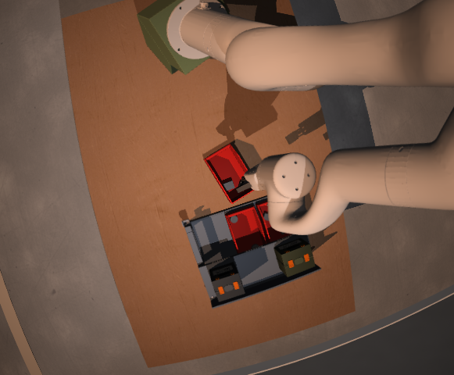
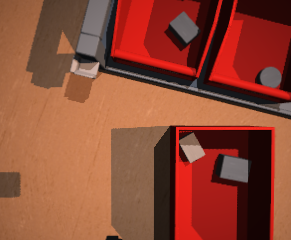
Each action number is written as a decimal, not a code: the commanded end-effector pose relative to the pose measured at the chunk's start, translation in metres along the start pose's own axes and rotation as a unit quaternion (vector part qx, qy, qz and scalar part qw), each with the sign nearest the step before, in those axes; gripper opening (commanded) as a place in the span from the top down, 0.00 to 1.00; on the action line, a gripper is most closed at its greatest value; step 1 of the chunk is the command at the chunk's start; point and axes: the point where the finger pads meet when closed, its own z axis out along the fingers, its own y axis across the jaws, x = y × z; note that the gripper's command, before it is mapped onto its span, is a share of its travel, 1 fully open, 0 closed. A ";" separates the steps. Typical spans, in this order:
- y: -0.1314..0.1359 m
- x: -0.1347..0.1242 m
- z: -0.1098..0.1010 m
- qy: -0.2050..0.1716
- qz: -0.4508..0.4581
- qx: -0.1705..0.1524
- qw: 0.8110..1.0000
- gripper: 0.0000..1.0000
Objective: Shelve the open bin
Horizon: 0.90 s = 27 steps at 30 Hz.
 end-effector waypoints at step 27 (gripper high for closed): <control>0.000 0.001 0.099 0.000 0.000 0.000 1.000 0.00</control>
